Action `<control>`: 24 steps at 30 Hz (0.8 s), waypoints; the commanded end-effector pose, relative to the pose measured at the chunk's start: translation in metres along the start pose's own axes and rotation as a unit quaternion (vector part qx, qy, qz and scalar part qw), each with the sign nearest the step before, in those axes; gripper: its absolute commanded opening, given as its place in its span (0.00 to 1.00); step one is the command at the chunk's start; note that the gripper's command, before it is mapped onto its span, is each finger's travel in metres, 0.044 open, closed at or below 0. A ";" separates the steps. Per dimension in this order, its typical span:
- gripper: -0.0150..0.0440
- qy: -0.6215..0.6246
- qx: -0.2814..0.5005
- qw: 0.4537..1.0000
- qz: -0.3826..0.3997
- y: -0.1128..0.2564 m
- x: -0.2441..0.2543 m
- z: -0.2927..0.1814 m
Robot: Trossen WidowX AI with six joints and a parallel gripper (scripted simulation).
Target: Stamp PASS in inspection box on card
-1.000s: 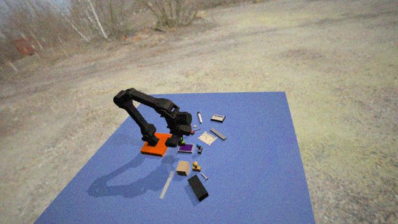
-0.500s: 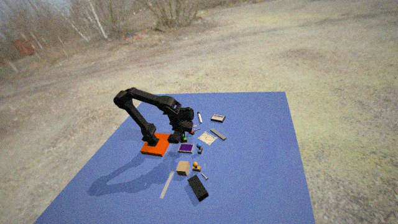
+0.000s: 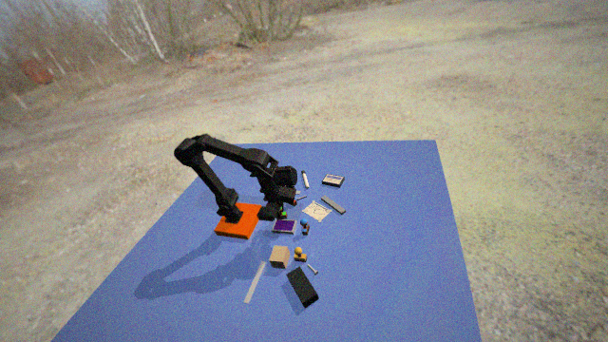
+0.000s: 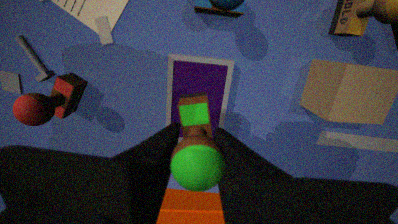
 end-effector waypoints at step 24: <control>0.25 0.001 0.006 1.000 -0.004 -0.021 -0.001 -0.001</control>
Point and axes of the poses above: the point midway between the two fingers, 35 mm back from their tips, its own y axis back along the fingers, its own x axis across the jaws, z = x × y, the point moved 5 cm from there along y, back along the fingers, and after that the axes turned 15 degrees about -y, right-handed, at the moved point
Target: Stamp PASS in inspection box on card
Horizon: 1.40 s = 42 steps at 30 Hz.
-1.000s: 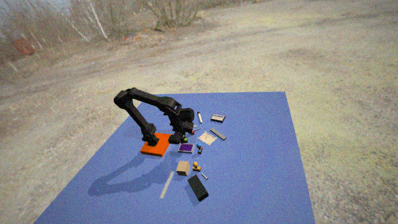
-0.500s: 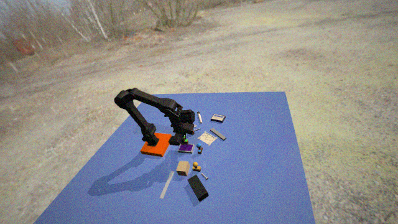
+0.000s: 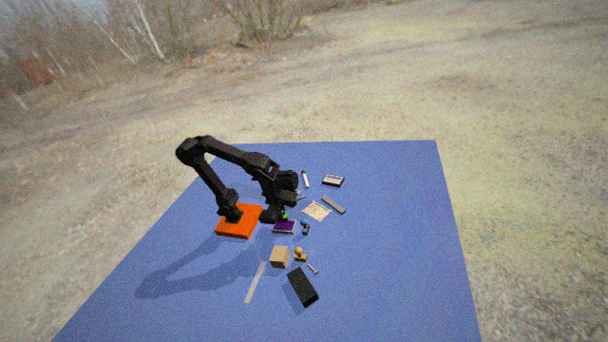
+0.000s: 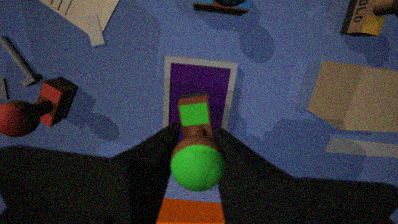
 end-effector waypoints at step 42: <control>0.25 0.003 0.007 1.000 -0.003 -0.027 -0.002 -0.003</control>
Point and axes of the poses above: the point midway between the two fingers, 35 mm back from their tips, its own y axis back along the fingers, its own x axis across the jaws, z = x × y, the point moved 5 cm from there along y, back along the fingers, and after that the axes turned 15 degrees about -y, right-handed, at the moved point
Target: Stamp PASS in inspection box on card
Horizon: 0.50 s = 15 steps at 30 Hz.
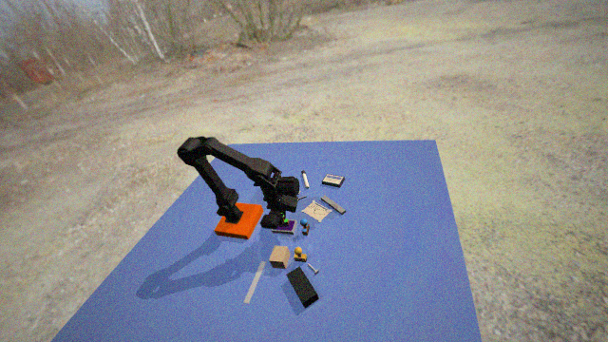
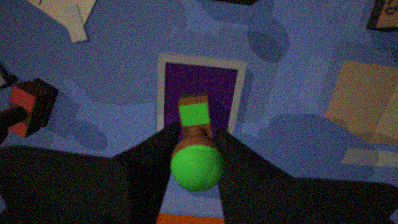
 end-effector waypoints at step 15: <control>0.25 0.000 0.004 1.000 -0.002 -0.005 0.000 -0.001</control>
Point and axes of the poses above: the point midway between the two fingers, 35 mm back from their tips, its own y axis back along the fingers, its own x axis across the jaws, z = x × y, the point moved 5 cm from there along y, back along the fingers, and after that the axes turned 15 degrees about -y, right-handed, at the moved point
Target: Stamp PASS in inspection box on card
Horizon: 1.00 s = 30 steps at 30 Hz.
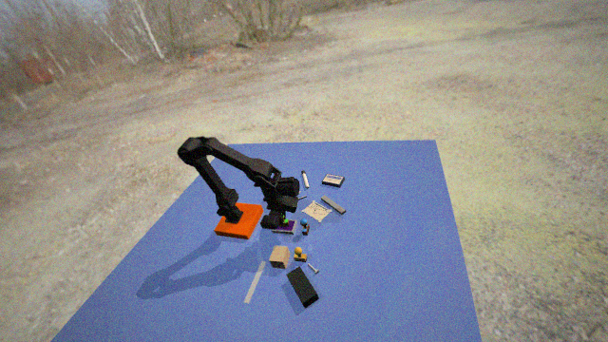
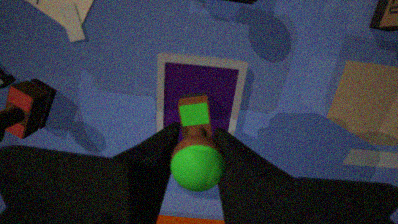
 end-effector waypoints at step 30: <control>0.25 0.000 0.003 1.000 -0.002 -0.006 0.000 -0.001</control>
Point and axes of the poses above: the point midway between the two fingers, 35 mm back from their tips, its own y axis back along the fingers, its own x axis across the jaws, z = x × y, the point moved 5 cm from there along y, back along the fingers, and after that the axes turned 15 degrees about -y, right-handed, at the moved point
